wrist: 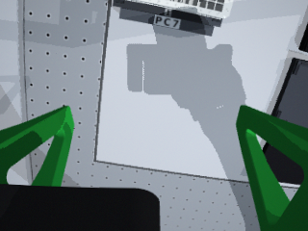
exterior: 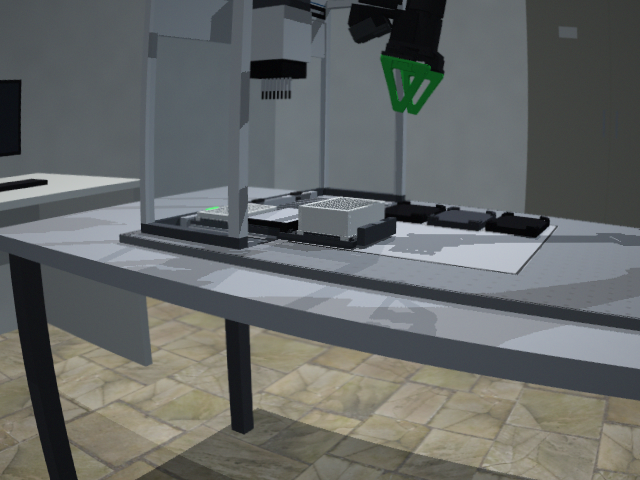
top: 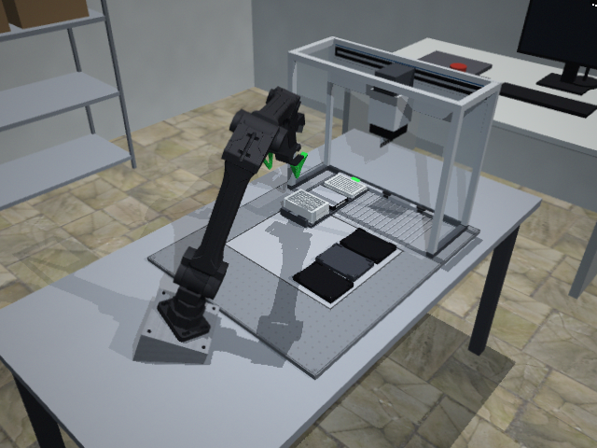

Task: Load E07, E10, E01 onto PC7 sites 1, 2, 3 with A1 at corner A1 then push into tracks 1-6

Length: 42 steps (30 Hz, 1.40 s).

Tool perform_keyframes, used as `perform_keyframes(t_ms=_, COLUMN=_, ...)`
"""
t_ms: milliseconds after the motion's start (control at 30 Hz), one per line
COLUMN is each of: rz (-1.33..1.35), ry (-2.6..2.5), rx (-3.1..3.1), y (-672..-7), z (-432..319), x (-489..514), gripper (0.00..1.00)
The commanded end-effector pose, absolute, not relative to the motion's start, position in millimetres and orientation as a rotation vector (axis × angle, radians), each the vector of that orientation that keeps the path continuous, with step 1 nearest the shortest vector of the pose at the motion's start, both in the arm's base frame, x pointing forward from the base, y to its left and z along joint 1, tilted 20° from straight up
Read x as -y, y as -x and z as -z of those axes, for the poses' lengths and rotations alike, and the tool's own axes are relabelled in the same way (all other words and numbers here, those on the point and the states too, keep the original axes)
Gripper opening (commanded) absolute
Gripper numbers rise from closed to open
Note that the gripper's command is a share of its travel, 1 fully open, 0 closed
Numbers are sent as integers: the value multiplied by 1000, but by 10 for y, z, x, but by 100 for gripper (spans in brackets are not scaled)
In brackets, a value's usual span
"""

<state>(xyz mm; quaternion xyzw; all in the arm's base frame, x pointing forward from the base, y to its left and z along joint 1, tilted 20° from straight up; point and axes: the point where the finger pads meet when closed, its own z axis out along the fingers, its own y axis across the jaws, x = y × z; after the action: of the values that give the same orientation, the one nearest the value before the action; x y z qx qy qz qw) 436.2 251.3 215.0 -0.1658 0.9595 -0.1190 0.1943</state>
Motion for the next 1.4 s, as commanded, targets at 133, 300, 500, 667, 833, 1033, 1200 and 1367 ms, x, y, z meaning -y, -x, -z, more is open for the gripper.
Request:
perform_keyframes(t_ms=133, rz=364, ry=366, rx=-2839, y=-4505, z=-2340, x=-2527, gripper=100)
perform_keyframes(t_ms=300, rz=384, ry=415, rx=-2852, y=-4290, z=-2243, x=-2534, gripper=100)
perform_keyframes(t_ms=500, rz=335, ry=145, rx=-2837, y=-4232, z=-2337, x=-2079, gripper=100)
perform_keyframes(t_ms=667, rz=340, ry=177, rx=-2838, y=-4094, z=-2363, x=-1781, gripper=100)
perform_keyframes(t_ms=833, rz=342, ry=177, rx=-2838, y=-3985, z=-2386, x=-1540, gripper=100)
perform_keyframes(t_ms=1033, rz=350, ry=178, rx=-2840, y=-3842, z=-2415, x=-1233, gripper=100)
perform_keyframes(t_ms=1200, rz=353, ry=178, rx=-2836, y=-3741, z=-2441, x=-994, gripper=100)
perform_keyframes(t_ms=1367, rz=362, ry=224, rx=-2853, y=-3764, z=-2363, x=-1119, gripper=100)
